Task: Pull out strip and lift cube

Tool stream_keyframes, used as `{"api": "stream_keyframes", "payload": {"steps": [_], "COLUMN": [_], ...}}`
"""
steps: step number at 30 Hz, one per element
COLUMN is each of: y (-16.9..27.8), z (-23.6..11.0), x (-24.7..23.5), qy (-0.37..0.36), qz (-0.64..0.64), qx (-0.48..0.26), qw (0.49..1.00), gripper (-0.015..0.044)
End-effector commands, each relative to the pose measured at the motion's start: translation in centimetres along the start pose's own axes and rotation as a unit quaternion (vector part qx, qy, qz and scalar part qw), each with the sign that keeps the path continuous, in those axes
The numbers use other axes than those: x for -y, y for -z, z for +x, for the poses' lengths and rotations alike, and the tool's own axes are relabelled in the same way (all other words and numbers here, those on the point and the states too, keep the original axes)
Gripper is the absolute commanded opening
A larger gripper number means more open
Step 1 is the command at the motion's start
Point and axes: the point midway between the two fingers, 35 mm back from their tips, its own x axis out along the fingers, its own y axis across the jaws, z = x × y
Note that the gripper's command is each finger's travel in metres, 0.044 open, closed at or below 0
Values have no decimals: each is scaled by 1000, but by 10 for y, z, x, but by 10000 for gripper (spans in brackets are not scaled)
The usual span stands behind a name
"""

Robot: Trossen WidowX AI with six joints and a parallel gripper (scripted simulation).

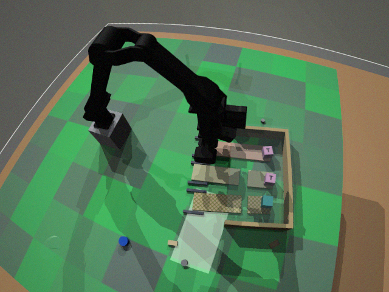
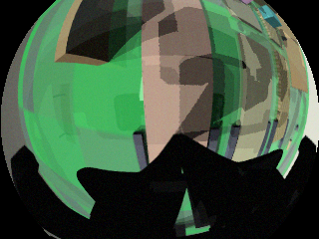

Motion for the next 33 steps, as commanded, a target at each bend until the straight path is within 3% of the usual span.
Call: {"api": "stream_keyframes", "payload": {"steps": [1,33], "y": [-1,40], "z": [1,4], "x": [1,1], "qy": [2,2], "qz": [-2,-2], "qx": [2,0], "qw": [1000,1000], "gripper": [0,0]}}
